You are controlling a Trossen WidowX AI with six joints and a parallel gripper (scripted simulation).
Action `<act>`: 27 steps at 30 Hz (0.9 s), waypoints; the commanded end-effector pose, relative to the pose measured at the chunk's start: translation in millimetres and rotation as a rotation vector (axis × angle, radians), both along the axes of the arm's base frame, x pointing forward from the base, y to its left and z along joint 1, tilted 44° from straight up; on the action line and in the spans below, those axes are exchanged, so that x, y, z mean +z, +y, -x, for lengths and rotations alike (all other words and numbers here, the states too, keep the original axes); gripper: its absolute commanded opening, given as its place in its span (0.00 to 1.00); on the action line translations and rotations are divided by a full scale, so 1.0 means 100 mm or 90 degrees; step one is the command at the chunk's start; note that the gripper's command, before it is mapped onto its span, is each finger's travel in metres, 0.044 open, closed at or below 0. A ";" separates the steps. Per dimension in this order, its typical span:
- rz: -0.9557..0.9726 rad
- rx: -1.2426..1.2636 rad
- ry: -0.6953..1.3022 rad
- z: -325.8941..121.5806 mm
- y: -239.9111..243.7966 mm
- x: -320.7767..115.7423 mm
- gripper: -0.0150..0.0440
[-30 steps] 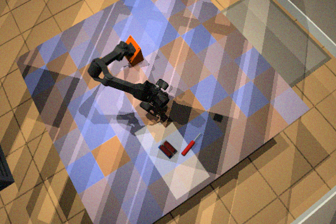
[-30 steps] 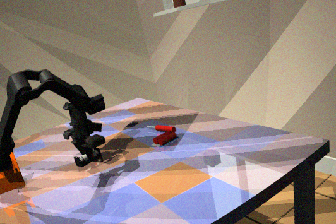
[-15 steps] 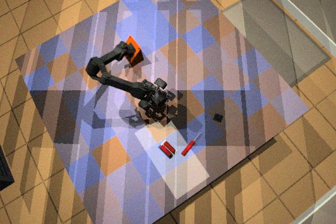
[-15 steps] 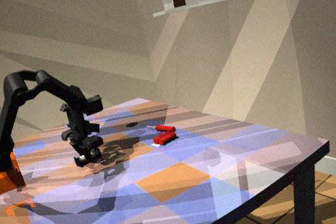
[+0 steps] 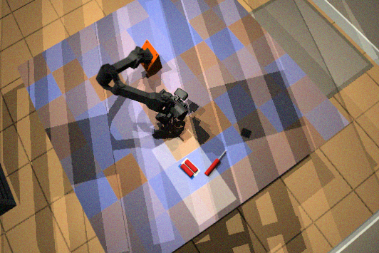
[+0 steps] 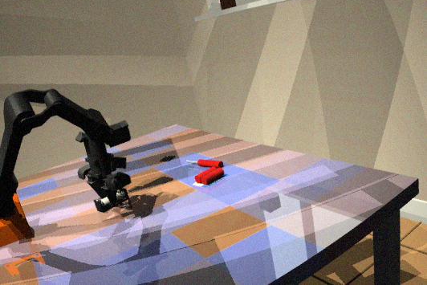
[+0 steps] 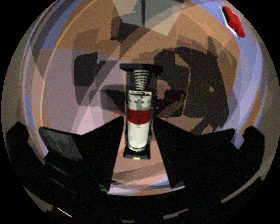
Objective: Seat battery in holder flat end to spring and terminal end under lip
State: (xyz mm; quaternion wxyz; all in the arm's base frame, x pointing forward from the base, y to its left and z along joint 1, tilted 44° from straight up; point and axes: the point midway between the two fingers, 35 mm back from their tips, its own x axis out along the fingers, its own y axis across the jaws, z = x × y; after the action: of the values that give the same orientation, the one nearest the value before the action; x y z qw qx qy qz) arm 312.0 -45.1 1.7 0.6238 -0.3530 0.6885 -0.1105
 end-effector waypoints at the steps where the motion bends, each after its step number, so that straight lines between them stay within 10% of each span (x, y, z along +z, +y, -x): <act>1: -0.001 0.000 0.001 0.00 0.03 0.03 0.56; 8: -0.001 0.000 0.000 0.01 0.11 0.10 0.56; 18: -0.003 0.000 0.000 0.04 0.60 0.62 1.00; 27: -0.002 0.000 0.000 0.02 0.62 0.63 1.00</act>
State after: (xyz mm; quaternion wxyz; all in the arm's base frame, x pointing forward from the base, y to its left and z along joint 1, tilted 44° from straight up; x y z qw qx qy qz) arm 310.6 16.6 64.6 0.6248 -0.3549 0.6869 -0.1088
